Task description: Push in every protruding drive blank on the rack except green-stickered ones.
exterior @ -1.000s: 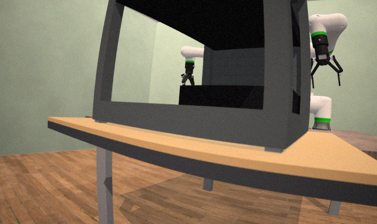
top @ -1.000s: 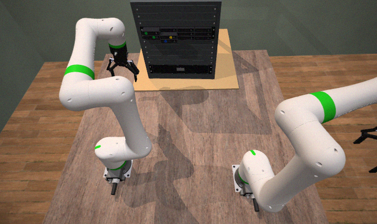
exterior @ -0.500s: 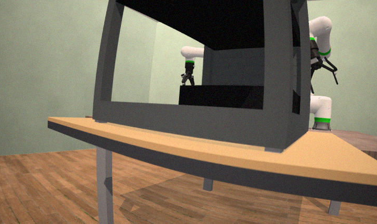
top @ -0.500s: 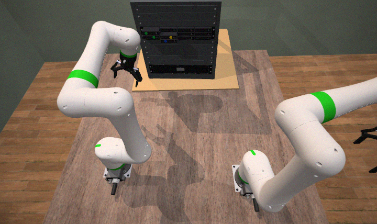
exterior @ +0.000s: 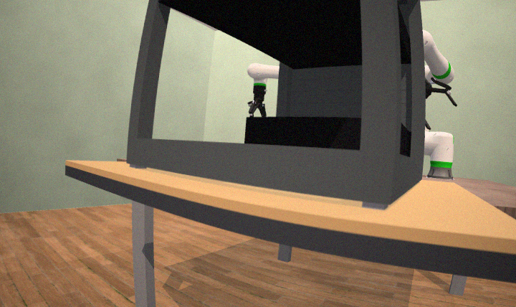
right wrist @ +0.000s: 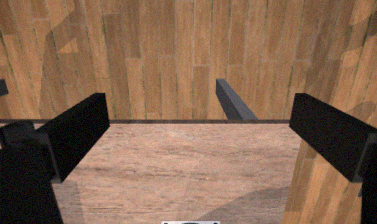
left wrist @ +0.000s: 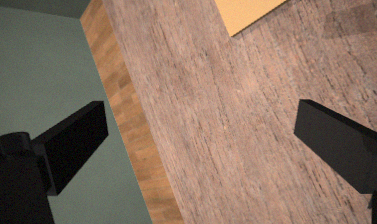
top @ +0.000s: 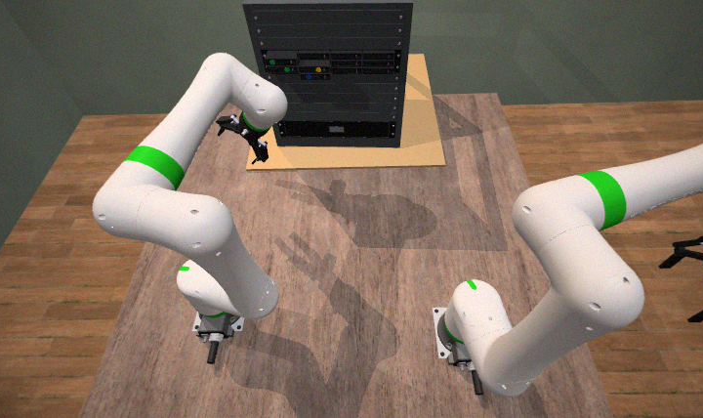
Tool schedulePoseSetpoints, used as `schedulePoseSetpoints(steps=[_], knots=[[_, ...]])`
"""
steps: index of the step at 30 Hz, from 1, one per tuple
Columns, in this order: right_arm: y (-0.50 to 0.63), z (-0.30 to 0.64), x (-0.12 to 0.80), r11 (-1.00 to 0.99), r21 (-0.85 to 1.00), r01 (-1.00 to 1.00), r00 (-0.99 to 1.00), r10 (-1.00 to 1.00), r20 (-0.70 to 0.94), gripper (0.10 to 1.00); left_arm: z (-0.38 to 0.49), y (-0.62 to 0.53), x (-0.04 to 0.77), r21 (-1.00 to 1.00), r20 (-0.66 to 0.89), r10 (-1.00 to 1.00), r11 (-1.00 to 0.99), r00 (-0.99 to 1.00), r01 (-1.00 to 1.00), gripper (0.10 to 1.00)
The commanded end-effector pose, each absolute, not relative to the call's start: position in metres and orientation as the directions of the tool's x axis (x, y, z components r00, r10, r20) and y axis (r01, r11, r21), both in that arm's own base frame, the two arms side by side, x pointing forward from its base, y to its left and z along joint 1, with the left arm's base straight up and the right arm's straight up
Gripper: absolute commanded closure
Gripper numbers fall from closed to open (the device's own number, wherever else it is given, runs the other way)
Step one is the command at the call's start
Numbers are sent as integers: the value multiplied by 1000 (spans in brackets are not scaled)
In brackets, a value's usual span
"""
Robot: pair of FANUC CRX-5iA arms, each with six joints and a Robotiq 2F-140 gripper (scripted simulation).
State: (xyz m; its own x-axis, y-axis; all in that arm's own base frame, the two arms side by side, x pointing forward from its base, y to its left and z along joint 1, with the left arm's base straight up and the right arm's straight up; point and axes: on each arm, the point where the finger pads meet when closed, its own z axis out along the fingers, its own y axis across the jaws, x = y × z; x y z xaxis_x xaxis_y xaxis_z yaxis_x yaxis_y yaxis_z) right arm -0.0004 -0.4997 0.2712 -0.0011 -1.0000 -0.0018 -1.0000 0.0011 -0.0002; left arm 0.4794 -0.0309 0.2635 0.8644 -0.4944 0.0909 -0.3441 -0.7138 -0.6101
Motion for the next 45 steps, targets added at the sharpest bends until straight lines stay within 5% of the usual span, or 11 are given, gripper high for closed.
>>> schedulePoseSetpoints(steps=[1, 24, 45], knots=[[-500, 272, -1, 1, 0, -1000, -1, -1000, 0, 98, 270, -36, 482, -677, 100, -555, -646, 826, -352, 98], [-500, 272, -1, 1, 0, -1000, -1, -1000, 0, 98, 350, -117, 504, -936, 100, -902, -229, 420, -269, 98], [-500, 272, -1, 1, 0, -1000, -1, -1000, 0, 98, 416, -213, 488, -998, 27, -998, -30, 56, -62, 98]])
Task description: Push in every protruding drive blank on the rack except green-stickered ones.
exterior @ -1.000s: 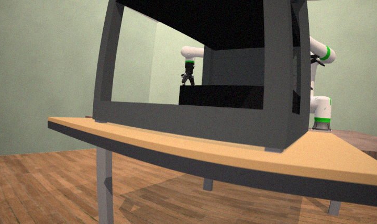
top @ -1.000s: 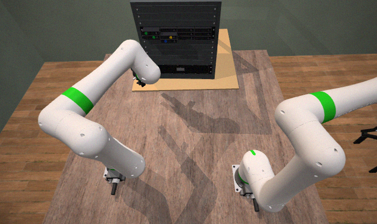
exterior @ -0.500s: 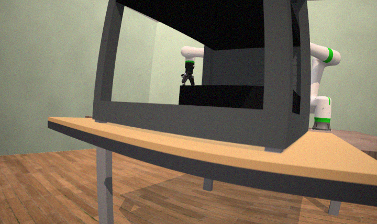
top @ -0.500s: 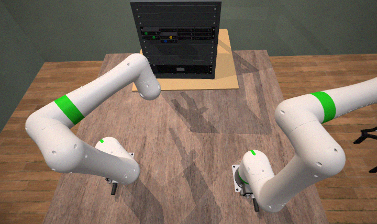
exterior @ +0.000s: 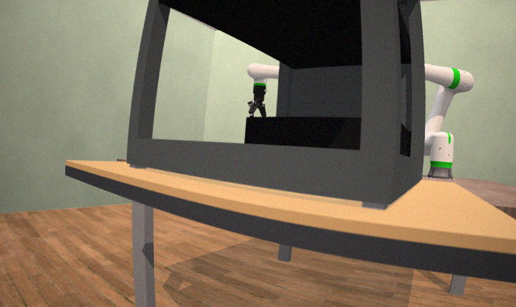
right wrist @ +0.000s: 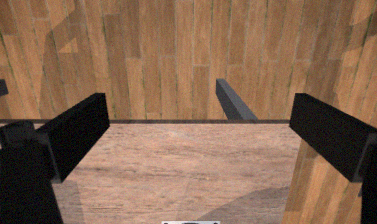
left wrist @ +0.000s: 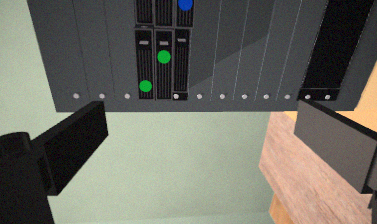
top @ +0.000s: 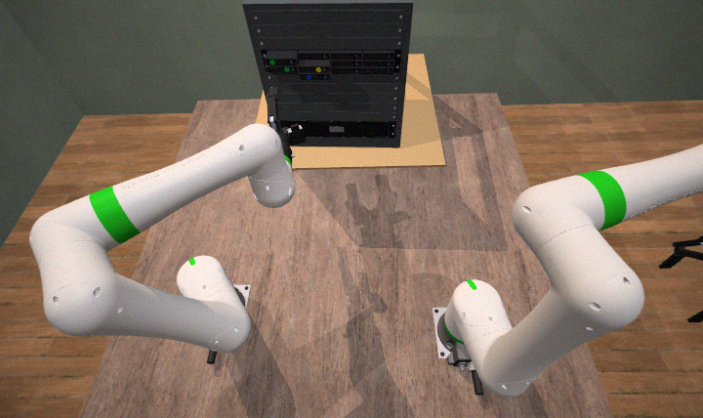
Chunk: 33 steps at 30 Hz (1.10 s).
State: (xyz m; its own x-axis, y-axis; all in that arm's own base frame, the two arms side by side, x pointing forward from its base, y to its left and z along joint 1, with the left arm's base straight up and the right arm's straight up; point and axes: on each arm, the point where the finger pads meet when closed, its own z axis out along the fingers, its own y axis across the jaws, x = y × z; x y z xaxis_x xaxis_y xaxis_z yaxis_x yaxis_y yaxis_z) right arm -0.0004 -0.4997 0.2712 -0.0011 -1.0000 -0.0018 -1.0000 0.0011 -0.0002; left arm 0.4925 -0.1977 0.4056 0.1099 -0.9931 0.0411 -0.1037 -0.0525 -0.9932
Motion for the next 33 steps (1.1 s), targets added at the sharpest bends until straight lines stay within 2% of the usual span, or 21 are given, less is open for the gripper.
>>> schedulePoseSetpoints(steps=[1, 14, 33], knots=[[-500, 272, -1, 1, 0, -1000, -1, -1000, 0, 98, 418, -216, 487, -998, 24, -999, -26, 44, -54, 98], [-500, 272, -1, 1, 0, -1000, -1, -1000, 0, 98, 431, -237, 479, -1000, 2, -1000, -2, -28, -5, 98], [-500, 272, -1, 1, 0, -1000, -1, -1000, 0, 98, 432, -239, 478, -1000, 0, -999, 0, -36, 0, 98]])
